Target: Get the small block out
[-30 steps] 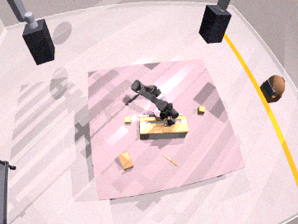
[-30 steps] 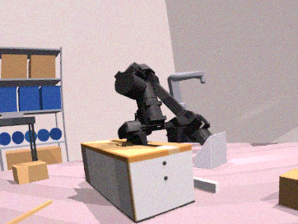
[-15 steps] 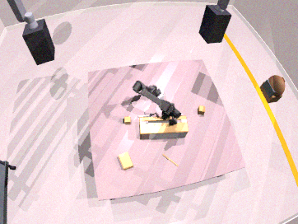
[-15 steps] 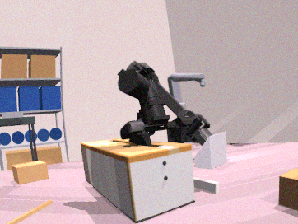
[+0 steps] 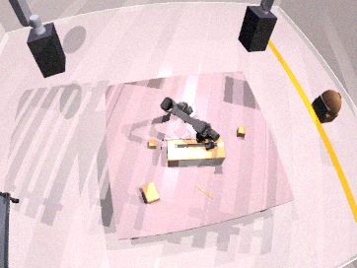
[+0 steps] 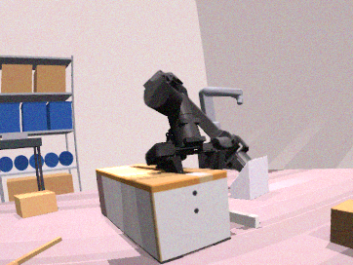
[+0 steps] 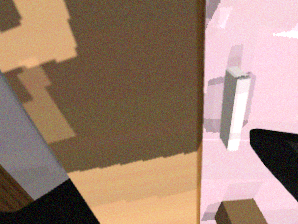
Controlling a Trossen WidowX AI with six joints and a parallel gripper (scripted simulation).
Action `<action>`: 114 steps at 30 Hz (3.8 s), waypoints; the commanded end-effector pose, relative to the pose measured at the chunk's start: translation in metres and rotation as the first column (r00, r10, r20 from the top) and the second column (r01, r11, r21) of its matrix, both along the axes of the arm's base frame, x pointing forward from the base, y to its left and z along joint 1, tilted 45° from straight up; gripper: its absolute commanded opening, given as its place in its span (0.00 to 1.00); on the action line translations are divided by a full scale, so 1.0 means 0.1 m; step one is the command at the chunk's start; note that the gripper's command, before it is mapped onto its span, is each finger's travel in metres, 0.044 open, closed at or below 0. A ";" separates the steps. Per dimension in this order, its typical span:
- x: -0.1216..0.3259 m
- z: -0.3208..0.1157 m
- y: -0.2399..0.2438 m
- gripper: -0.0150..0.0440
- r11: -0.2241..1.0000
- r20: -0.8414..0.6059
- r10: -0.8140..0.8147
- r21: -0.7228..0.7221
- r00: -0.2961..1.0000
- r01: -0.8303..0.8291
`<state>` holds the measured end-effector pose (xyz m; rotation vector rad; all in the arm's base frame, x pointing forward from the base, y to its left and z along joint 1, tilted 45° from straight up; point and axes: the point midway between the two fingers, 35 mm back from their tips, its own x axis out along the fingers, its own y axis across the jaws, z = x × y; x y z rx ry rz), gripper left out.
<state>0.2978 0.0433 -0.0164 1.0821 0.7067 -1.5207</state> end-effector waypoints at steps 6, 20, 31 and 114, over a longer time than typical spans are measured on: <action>0.04 0.05 0.15 0.93 1.000 0.001 -0.003 0.006 1.000 0.003; 0.07 0.43 0.65 0.74 0.943 -0.101 0.331 0.014 0.938 -0.331; 0.01 0.30 0.77 0.74 0.244 -0.520 0.850 0.253 0.081 -0.936; -0.28 -0.90 0.27 0.74 0.520 0.762 -0.648 0.446 -0.003 0.728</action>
